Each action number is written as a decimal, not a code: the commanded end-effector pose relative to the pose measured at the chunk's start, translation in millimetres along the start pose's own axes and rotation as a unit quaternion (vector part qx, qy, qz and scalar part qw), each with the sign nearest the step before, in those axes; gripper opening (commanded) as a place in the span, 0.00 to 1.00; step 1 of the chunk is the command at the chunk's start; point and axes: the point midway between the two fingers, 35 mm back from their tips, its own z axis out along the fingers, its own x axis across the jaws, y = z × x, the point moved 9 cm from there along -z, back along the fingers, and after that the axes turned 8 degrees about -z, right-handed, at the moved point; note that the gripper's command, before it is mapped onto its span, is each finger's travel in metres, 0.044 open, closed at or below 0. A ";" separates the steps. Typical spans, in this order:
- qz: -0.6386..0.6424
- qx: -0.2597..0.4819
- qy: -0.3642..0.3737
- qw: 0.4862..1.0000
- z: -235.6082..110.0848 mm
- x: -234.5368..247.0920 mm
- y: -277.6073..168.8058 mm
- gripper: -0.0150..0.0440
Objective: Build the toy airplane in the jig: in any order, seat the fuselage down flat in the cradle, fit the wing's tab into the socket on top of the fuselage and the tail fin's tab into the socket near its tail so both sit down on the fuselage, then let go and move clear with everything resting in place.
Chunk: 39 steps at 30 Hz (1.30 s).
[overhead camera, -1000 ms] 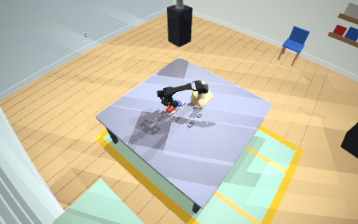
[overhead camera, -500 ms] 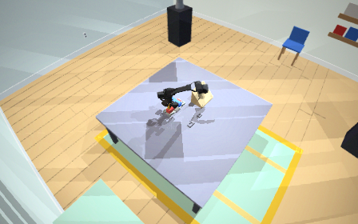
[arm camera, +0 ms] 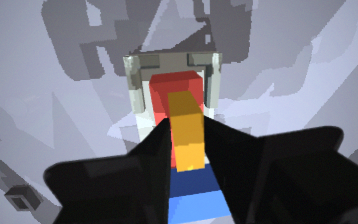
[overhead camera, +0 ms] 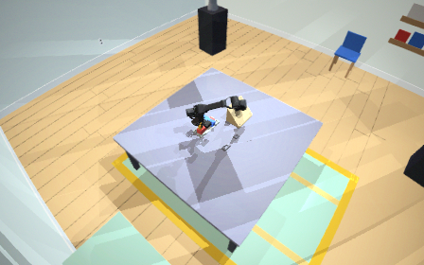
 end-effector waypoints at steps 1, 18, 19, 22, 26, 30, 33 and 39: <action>0.000 0.000 0.000 1.000 -0.1 0.0 0.0 0.57; 0.003 0.001 0.000 1.000 -91.2 -1.1 -0.3 0.69; 0.003 0.001 0.000 1.000 -91.2 -1.1 -0.3 0.69; 0.003 0.001 0.000 1.000 -91.2 -4.8 0.6 0.69; 0.003 0.001 0.000 1.000 -91.2 -4.8 0.6 0.69; 0.003 0.001 0.000 1.000 -91.2 -4.8 0.6 0.69; 0.003 0.001 0.000 1.000 -91.3 -4.0 1.6 0.69; 0.003 0.001 0.000 1.000 -91.3 -4.0 1.6 0.69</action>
